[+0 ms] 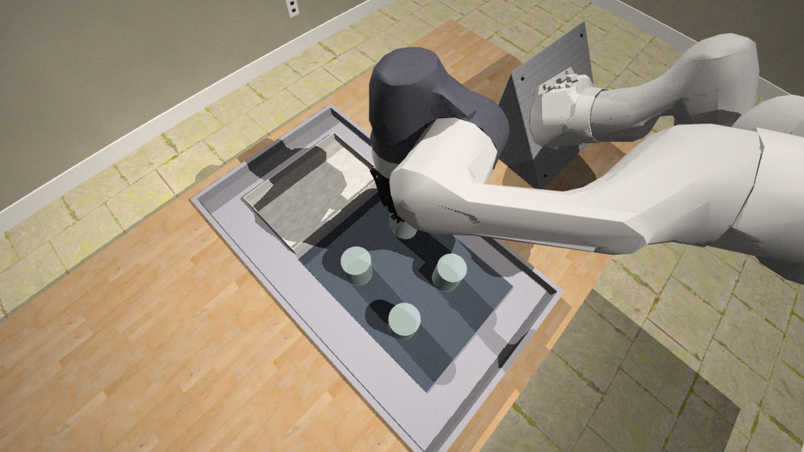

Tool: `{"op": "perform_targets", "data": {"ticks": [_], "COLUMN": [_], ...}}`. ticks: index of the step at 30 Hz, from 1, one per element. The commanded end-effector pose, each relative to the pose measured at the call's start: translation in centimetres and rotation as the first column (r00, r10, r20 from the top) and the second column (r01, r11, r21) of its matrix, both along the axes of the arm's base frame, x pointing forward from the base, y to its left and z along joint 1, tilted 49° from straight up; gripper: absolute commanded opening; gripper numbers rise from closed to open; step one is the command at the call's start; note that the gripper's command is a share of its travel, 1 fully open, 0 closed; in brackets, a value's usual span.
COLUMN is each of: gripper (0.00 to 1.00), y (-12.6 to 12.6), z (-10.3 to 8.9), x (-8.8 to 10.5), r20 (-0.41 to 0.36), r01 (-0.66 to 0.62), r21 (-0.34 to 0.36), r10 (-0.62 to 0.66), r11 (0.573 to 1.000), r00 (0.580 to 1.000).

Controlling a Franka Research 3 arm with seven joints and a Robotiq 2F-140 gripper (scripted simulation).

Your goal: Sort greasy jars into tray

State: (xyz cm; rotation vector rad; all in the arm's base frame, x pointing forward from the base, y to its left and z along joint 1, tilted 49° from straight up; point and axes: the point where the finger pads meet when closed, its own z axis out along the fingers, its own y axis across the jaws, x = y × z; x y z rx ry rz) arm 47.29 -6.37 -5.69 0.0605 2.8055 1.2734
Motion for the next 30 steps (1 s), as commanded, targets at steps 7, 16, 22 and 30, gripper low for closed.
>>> {"op": "perform_targets", "data": {"ticks": [7,16,22,30], "gripper": [0.0,0.0,0.0,0.0], "y": [0.1,0.3,0.3,0.3], "z": [-0.2,-0.4,-0.4,-0.4], "x": [1.5,2.7,2.7,2.7], "r20": [0.002,0.002,0.002,0.002], "r01": [-0.001,-0.001,-0.001,-0.001], "r21": [0.001,0.001,0.001,0.001], "r10": [0.001,0.001,0.001,0.001], "r11": [1.0,1.0,1.0,1.0], "r00": [1.0,1.0,1.0,1.0]}}
